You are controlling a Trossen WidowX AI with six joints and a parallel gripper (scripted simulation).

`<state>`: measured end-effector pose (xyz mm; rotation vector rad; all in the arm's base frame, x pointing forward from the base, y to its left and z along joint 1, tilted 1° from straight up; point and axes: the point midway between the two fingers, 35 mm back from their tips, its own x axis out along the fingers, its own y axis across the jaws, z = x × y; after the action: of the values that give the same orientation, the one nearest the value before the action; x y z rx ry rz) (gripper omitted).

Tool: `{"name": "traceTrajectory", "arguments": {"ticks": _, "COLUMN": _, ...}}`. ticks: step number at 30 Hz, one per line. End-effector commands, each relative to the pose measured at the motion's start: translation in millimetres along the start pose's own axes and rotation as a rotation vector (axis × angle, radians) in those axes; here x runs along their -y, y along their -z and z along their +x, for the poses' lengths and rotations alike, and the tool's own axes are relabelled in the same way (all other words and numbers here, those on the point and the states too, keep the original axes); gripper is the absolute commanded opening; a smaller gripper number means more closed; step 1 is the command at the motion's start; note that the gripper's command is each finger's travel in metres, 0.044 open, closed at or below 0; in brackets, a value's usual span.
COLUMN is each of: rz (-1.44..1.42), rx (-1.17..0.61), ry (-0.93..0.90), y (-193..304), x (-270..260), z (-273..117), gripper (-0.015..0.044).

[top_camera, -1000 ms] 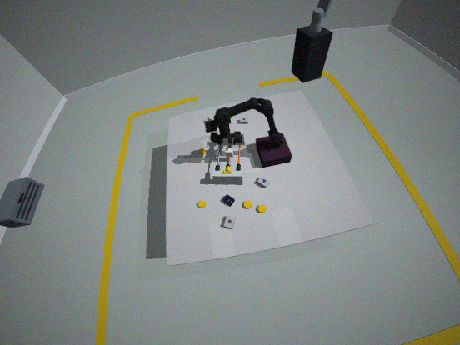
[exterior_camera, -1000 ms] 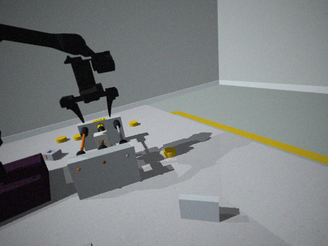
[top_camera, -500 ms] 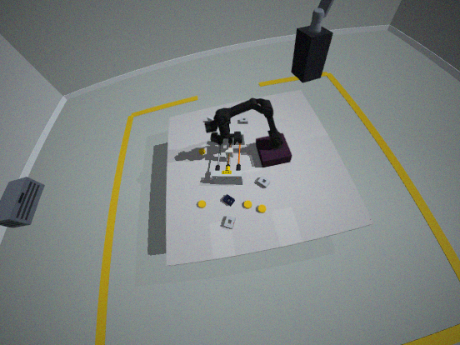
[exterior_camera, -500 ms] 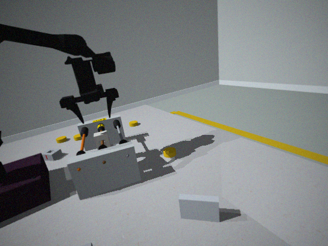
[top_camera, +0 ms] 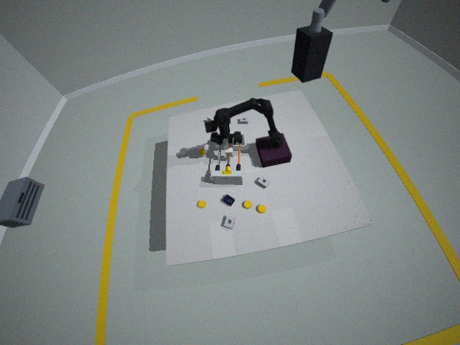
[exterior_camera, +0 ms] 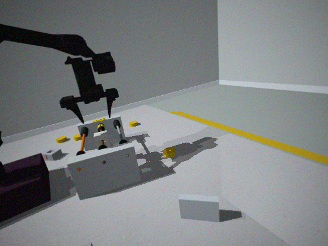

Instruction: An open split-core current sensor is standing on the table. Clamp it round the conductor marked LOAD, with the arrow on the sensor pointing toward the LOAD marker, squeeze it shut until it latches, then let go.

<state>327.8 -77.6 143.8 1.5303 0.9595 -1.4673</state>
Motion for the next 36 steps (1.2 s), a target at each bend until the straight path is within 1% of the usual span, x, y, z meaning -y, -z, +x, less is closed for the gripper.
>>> {"name": "traceTrajectory", "arguments": {"ticks": 1, "rz": 0.003, "rx": 0.006, "ry": 0.000, "y": -0.8, "x": 0.2, "z": -0.5, "gripper": 0.0440}}
{"name": "traceTrajectory", "arguments": {"ticks": 9, "rz": -0.009, "rx": 0.008, "ry": -0.001, "y": 1.3, "x": 1.3, "z": 0.4, "gripper": 0.0440}}
{"name": "traceTrajectory", "arguments": {"ticks": 10, "rz": -0.038, "rx": 0.030, "ry": -0.005, "y": 5.0, "x": 5.3, "z": 1.5, "gripper": 0.0440}}
{"name": "traceTrajectory", "arguments": {"ticks": 18, "rz": -0.485, "rx": 0.378, "ry": -0.127, "y": 45.4, "x": 67.8, "z": 13.3, "gripper": 0.0440}}
{"name": "traceTrajectory", "arguments": {"ticks": 27, "rz": -0.948, "rx": 0.735, "ry": -0.410, "y": 62.5, "x": 126.2, "z": 13.9, "gripper": 0.0440}}
{"name": "traceTrajectory", "arguments": {"ticks": 30, "rz": -0.979, "rx": 0.759, "ry": -0.437, "y": 63.1, "x": 129.9, "z": 13.6, "gripper": 0.0440}}
{"name": "traceTrajectory", "arguments": {"ticks": 31, "rz": -0.921, "rx": 0.700, "ry": -0.376, "y": 63.4, "x": 124.6, "z": 15.3, "gripper": 0.0440}}
{"name": "traceTrajectory", "arguments": {"ticks": 36, "rz": -0.921, "rx": 0.700, "ry": -0.376, "y": 63.4, "x": 124.6, "z": 15.3, "gripper": 0.0440}}
